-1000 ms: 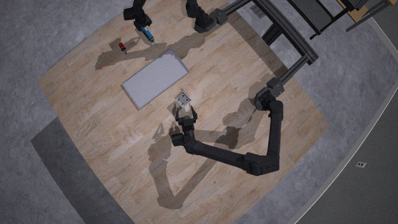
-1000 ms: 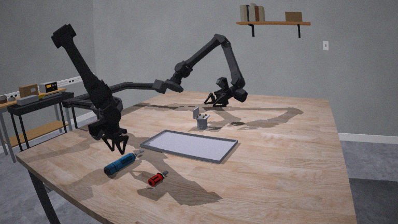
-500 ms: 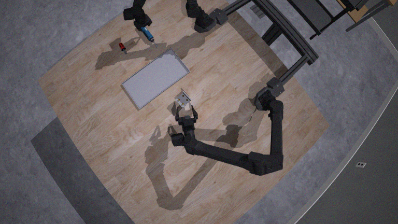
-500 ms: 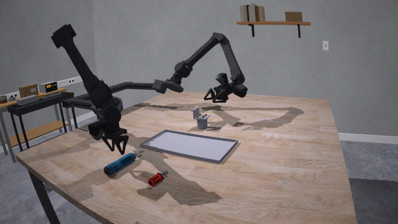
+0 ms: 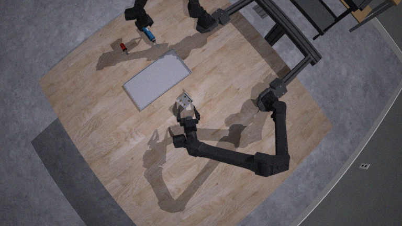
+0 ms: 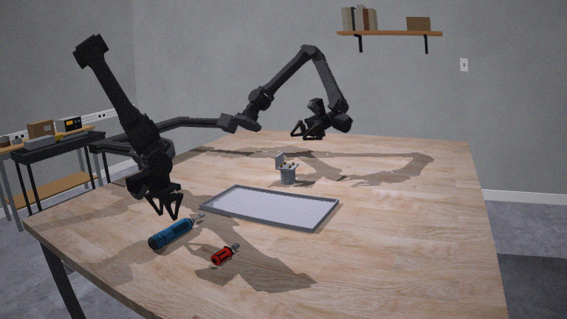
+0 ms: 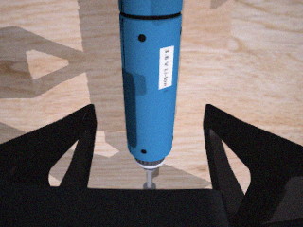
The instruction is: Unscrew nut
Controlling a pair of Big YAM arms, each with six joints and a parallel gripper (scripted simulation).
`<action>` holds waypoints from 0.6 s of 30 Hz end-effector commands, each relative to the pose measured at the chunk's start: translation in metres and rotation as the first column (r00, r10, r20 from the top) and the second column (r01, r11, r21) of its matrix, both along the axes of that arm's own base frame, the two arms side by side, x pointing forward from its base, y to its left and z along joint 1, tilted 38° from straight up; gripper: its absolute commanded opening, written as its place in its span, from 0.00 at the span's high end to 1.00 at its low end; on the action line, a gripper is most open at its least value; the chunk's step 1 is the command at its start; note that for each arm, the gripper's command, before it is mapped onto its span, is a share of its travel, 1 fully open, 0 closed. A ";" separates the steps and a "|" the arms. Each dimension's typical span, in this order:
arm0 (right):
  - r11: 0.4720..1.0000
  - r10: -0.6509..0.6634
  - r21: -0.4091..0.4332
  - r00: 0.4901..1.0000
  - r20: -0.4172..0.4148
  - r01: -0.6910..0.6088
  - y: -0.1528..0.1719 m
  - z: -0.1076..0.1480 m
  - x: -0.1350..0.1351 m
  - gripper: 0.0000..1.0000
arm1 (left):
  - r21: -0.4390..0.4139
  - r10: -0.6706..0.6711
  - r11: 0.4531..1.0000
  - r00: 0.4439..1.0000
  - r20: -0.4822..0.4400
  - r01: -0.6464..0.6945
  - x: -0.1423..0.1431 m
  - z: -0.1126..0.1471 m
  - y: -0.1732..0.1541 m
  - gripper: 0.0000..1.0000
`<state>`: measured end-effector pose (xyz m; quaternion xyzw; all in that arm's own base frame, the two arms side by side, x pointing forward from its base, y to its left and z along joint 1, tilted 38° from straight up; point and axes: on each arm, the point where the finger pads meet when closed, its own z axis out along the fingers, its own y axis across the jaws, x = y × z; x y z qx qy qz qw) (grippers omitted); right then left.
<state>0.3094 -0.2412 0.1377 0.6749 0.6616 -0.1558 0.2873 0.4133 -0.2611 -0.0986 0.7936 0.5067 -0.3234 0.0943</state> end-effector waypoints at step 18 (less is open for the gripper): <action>1.000 -0.005 -0.007 1.000 0.021 0.005 -0.002 0.010 0.006 0.35 | -0.006 -0.025 1.000 1.000 0.020 0.025 -0.006 0.032 -0.030 0.14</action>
